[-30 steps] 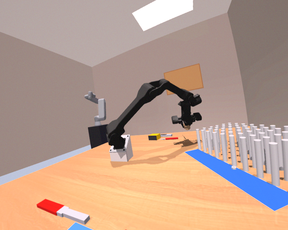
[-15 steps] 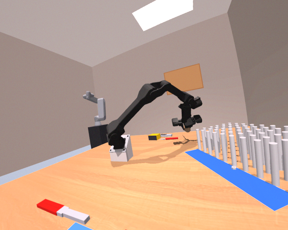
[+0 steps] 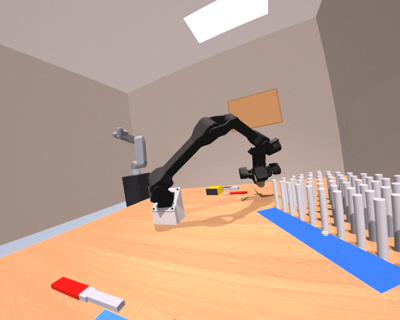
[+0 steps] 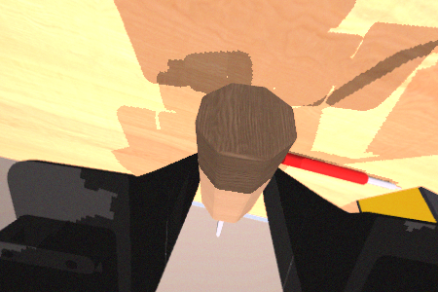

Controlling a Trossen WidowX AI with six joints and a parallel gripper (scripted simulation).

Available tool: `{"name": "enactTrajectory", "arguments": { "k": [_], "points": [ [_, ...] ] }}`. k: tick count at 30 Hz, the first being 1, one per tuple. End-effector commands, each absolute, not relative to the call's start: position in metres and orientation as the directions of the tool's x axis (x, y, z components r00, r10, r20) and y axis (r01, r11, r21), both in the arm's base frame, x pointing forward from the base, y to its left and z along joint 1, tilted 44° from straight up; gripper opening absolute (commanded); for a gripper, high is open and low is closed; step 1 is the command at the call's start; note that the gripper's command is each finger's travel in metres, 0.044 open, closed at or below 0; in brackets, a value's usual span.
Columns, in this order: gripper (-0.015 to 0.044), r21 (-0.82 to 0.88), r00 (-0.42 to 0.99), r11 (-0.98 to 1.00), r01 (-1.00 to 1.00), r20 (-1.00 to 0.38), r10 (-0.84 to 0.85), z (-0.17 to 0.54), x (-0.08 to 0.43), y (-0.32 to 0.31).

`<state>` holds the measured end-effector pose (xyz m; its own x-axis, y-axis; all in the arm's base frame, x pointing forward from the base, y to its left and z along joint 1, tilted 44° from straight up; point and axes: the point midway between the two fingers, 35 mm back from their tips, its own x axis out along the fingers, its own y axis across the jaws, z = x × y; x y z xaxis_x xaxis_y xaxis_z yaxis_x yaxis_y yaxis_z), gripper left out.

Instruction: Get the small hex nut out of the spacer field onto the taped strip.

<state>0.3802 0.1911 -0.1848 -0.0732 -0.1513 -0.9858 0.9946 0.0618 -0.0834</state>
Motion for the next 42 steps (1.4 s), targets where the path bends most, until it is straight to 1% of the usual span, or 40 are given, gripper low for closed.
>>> {"name": "enactTrajectory", "arguments": {
  "k": [1, 42],
  "points": [
    [0.0, -0.088, -0.078, 0.063, 0.994, -0.985, -0.156, -0.19, 0.378, 0.185],
    [0.0, -0.089, -0.078, 0.063, 0.994, -0.984, -0.159, -0.217, 0.37, 0.155]
  ]
}}
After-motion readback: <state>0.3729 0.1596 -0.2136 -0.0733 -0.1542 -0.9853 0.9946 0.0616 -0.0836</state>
